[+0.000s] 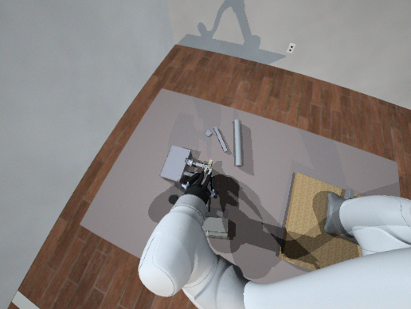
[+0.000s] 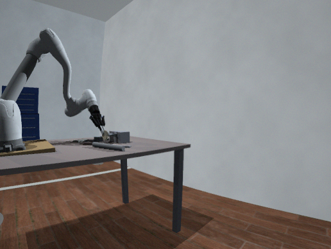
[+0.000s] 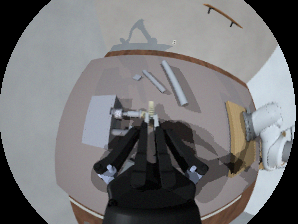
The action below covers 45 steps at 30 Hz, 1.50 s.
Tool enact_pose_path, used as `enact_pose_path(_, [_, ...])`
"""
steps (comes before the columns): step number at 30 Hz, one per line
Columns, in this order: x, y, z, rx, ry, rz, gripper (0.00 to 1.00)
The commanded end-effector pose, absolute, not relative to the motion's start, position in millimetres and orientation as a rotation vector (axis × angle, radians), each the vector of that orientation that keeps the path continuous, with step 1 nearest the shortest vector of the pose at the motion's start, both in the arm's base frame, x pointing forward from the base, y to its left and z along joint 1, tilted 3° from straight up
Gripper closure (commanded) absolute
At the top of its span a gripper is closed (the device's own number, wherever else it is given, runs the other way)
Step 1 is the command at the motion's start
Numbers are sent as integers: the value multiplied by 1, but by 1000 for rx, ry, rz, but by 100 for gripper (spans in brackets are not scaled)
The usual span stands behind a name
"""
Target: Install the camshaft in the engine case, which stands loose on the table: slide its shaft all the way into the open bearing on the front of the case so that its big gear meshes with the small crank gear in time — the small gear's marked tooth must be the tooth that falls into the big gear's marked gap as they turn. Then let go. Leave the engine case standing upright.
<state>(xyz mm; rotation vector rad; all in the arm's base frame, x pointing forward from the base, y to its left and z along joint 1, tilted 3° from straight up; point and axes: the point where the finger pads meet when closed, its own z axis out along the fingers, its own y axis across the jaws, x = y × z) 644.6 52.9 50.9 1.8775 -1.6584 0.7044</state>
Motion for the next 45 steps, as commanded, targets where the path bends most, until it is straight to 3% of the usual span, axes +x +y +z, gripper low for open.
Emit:
enact_pose_path(1, [645, 53, 51, 1878, -1659, 704, 95])
enact_pose_path(45, [649, 53, 51, 1878, -1659, 704, 95])
